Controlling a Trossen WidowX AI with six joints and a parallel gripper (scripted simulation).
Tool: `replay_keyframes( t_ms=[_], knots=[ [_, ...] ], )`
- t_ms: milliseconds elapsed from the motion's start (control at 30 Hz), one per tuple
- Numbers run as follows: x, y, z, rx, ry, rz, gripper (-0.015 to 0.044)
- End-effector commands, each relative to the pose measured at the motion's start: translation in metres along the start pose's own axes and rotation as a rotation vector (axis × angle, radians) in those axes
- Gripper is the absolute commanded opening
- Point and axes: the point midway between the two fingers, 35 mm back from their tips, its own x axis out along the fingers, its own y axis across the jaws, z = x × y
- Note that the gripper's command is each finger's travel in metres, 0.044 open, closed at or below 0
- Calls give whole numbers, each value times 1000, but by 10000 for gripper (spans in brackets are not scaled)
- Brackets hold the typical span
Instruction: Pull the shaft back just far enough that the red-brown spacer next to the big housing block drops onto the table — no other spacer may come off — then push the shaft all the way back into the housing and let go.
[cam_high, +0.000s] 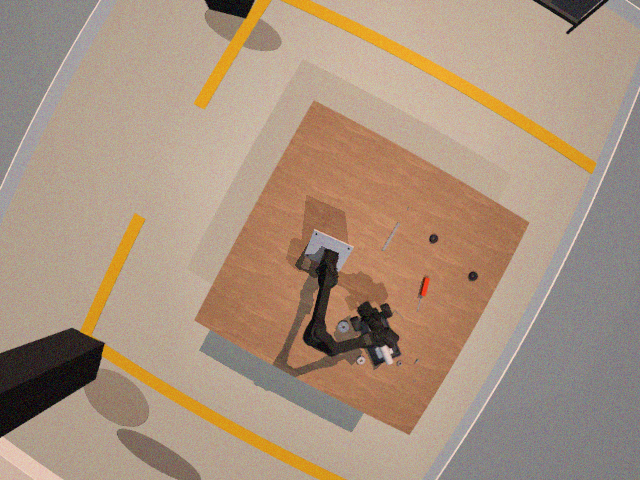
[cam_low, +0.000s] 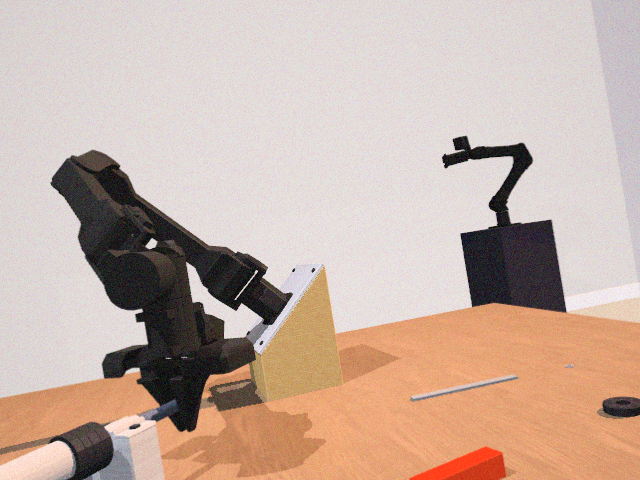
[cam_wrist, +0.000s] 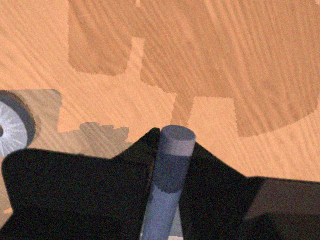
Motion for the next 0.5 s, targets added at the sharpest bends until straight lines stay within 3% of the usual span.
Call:
replay_keyframes(
  t_ms=[0, 467],
  knots=[
    [-2, -1, -6, 4, 9, -6, 0],
    [-2, 0, -12, 4, 10, -6, 0]
  ],
)
